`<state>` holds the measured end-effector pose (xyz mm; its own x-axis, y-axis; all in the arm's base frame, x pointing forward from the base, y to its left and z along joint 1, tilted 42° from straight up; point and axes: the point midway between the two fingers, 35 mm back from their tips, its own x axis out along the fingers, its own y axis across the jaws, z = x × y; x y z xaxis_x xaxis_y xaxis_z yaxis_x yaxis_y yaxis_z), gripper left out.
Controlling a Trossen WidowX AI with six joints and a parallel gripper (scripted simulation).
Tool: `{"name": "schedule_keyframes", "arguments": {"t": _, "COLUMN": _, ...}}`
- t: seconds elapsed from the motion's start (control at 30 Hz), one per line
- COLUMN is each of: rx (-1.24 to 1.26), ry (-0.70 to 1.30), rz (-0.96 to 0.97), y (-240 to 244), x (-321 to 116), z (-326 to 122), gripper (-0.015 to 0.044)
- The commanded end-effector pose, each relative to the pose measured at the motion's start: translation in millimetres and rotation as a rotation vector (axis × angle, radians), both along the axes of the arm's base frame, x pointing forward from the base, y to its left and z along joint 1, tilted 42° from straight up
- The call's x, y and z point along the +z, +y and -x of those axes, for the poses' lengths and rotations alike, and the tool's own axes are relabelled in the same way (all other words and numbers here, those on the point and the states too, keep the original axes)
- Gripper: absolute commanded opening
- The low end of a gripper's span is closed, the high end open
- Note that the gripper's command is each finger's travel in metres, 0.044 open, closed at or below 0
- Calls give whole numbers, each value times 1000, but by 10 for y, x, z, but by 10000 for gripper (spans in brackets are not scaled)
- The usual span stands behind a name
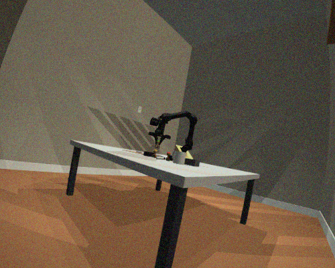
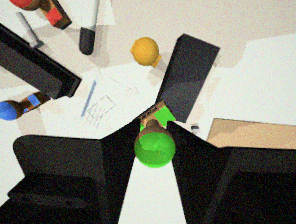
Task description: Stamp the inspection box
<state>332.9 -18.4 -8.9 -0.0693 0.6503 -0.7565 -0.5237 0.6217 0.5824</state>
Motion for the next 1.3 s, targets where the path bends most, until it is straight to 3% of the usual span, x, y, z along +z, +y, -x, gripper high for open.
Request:
{"name": "schedule_keyframes", "arguments": {"t": 0.0, "rx": 4, "ry": 0, "rz": 3, "y": -120, "x": -116, "z": -120, "gripper": 0}}
{"name": "schedule_keyframes", "arguments": {"t": 0.7, "rx": 6, "ry": -5, "rz": 3, "y": -639, "x": -739, "z": -503, "gripper": 0}}
{"name": "schedule_keyframes", "arguments": {"t": 1.27, "rx": 6, "ry": -5, "rz": 3, "y": -508, "x": -903, "z": -501, "gripper": 0}}
